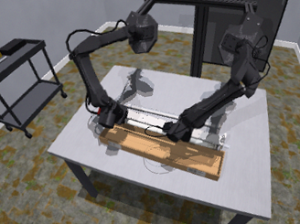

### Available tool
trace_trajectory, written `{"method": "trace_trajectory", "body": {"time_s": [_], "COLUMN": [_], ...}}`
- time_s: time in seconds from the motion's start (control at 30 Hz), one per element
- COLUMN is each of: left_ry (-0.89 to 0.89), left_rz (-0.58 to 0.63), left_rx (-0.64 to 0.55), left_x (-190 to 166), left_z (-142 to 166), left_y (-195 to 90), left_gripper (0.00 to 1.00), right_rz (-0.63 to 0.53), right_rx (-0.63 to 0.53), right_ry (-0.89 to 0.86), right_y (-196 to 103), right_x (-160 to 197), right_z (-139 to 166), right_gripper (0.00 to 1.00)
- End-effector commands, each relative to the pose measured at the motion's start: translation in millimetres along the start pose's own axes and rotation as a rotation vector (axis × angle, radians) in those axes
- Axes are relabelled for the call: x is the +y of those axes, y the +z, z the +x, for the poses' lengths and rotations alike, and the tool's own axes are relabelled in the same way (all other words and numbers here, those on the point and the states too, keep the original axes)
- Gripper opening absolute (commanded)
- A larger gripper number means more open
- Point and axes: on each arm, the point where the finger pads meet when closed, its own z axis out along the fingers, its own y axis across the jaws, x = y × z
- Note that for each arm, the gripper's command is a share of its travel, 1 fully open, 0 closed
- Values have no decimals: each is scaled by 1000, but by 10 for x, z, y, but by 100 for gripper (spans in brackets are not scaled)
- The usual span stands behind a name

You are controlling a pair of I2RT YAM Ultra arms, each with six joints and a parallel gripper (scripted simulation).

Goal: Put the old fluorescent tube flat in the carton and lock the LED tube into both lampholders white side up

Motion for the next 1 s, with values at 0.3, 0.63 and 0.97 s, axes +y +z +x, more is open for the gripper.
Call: {"method": "trace_trajectory", "body": {"time_s": [0.3, 0.63, 0.97], "left_ry": [42, 6, 29], "left_rz": [17, -12, 4], "left_rx": [-40, -48, -44], "left_x": [150, 318, 281], "left_z": [-166, -145, -157], "left_y": [-126, -213, -175], "left_gripper": [11, 11, 11], "right_rz": [16, 6, 13], "right_rx": [13, 7, 16], "right_ry": [-35, -25, -38], "right_y": [-109, -117, -142], "right_x": [138, 216, 230], "right_z": [130, 129, 136], "right_gripper": [11, 11, 11]}}
